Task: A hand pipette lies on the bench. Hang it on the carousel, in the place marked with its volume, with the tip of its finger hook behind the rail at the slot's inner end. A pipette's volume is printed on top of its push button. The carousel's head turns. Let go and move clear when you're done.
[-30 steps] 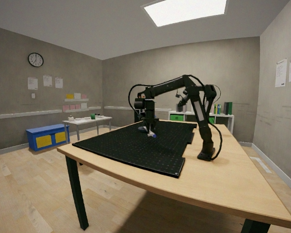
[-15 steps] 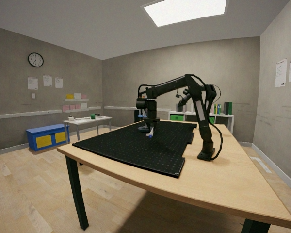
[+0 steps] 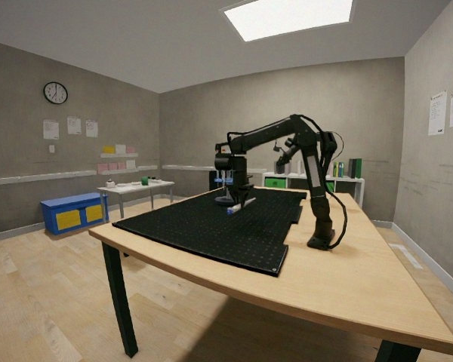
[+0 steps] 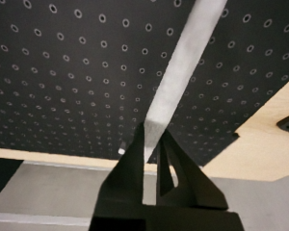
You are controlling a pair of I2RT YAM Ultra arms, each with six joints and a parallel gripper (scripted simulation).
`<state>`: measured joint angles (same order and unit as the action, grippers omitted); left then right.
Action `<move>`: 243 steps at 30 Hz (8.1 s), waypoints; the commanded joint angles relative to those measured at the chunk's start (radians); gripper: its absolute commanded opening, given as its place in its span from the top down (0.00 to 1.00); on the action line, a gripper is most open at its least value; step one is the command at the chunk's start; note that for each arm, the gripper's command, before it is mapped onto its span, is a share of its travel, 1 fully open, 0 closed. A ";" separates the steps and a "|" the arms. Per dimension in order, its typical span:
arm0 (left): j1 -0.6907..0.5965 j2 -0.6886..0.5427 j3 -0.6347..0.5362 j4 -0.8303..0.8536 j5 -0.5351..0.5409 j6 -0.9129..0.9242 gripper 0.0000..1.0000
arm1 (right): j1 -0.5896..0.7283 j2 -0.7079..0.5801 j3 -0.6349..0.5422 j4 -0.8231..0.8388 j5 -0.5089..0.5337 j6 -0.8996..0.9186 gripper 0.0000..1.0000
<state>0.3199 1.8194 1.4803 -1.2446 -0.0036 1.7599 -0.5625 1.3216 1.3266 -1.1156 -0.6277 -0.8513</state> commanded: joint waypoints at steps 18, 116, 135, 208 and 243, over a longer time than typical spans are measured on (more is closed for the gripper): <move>0.000 -0.010 0.010 0.004 0.004 0.333 0.88 | -0.009 -0.004 0.015 0.013 -0.020 -0.005 0.00; 0.000 0.057 -0.214 0.294 0.004 0.333 0.46 | -0.009 -0.004 0.015 0.013 -0.020 -0.005 0.00; 0.000 0.000 -0.105 0.155 0.012 0.334 0.46 | -0.009 -0.004 0.015 0.013 -0.020 -0.005 0.00; 0.127 -0.084 0.259 -0.254 0.112 0.252 0.00 | -0.009 -0.004 0.015 0.013 -0.020 -0.005 0.00; 0.528 -0.303 0.129 -0.169 0.599 -0.424 0.00 | -0.009 -0.004 0.015 0.013 -0.020 -0.005 0.00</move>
<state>0.8261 1.5597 1.6489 -1.4799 0.5243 1.4605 -0.5625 1.3216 1.3266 -1.1156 -0.6277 -0.8513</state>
